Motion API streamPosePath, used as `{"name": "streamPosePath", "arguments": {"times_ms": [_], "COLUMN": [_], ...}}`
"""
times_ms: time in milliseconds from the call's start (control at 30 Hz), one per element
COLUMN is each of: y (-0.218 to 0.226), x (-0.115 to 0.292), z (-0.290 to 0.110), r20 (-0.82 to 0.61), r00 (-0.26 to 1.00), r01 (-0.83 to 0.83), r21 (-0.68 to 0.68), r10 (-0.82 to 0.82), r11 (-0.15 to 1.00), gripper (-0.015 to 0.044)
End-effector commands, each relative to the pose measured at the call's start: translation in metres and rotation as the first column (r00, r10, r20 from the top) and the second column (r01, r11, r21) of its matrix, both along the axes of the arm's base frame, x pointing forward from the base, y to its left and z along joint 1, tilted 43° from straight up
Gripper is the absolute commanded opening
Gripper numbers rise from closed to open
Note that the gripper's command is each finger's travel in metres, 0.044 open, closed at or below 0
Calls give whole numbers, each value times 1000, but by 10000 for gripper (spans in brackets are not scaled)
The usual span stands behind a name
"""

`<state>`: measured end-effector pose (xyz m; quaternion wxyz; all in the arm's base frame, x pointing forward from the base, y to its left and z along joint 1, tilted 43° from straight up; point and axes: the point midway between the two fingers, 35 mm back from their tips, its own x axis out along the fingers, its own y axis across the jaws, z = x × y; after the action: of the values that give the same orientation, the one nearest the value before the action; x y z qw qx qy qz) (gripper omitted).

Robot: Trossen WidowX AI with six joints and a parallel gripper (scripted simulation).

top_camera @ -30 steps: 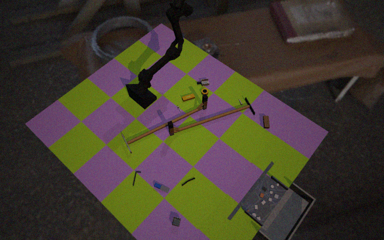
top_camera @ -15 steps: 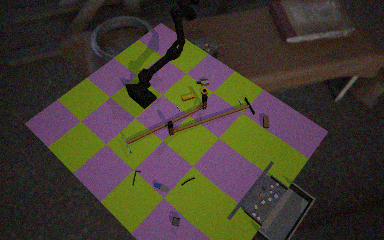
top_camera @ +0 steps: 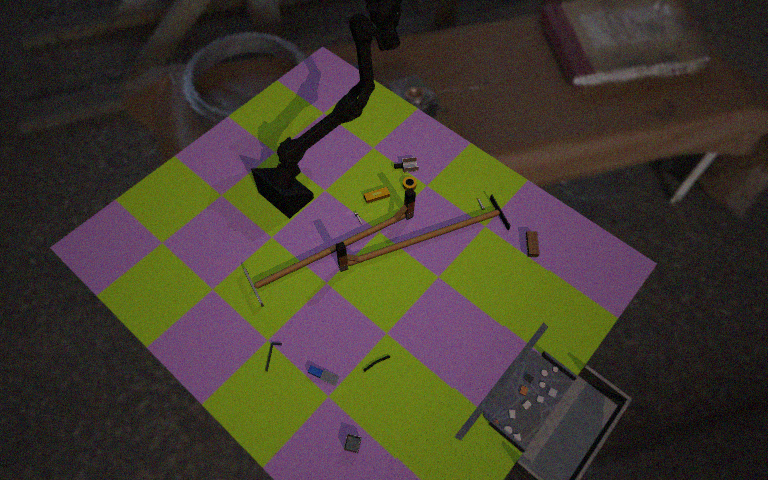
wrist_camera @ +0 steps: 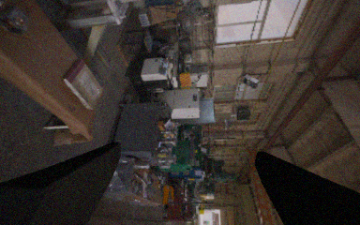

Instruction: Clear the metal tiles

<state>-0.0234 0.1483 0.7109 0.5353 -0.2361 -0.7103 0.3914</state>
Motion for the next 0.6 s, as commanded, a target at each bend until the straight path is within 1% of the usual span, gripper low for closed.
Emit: {"name": "streamPosePath", "arguments": {"times_ms": [0, 200, 567], "y": [2, -14, -56], "x": [0, -12, -35], "z": [-2, 2, 19], "r20": [-9, 32, 132], "r00": [1000, 999, 990], "r01": [-14, -10, 22], "r21": [-25, 32, 212], "r10": [14, 9, -51], "r11": [1000, 999, 977], "gripper": [440, 440, 440]}}
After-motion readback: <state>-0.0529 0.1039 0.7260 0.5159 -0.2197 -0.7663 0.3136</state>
